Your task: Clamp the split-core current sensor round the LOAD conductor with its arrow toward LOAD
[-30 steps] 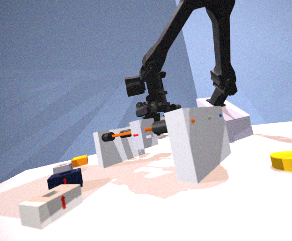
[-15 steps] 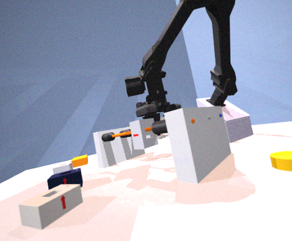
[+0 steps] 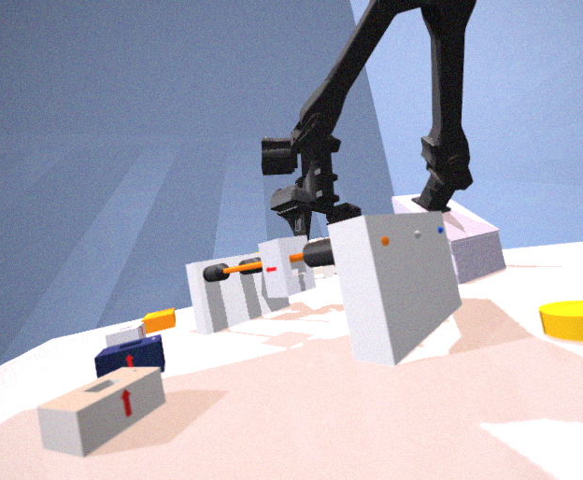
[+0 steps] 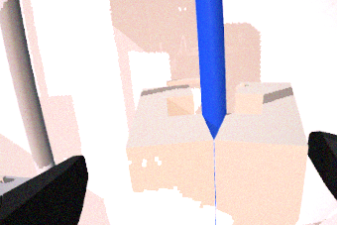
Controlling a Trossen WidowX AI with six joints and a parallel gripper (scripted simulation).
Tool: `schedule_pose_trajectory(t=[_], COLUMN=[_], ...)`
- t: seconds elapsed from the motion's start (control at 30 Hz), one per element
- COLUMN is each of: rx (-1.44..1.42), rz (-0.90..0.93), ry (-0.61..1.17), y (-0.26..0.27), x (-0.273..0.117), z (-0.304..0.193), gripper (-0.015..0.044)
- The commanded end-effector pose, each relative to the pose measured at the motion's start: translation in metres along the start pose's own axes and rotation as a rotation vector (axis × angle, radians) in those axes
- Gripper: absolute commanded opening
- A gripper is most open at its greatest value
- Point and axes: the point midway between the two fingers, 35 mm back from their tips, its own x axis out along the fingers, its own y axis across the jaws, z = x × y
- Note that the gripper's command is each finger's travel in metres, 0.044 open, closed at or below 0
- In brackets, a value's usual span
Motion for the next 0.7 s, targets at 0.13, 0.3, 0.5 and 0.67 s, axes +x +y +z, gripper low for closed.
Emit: schedule_pose_trajectory(t=[0.13, 0.3, 0.5, 0.67], rx=[0.002, 0.002, 0.003, -0.001], rz=[-0.001, -0.004, 0.027, 0.034], ry=[0.004, 0.004, 0.004, 0.001], y=[0.000, 0.000, 0.000, 0.001], x=[0.012, 0.020, 0.029, 0.030], z=[-0.001, 0.000, 0.000, 0.000], gripper=[0.0440, 0.0440, 0.0440, 0.0433])
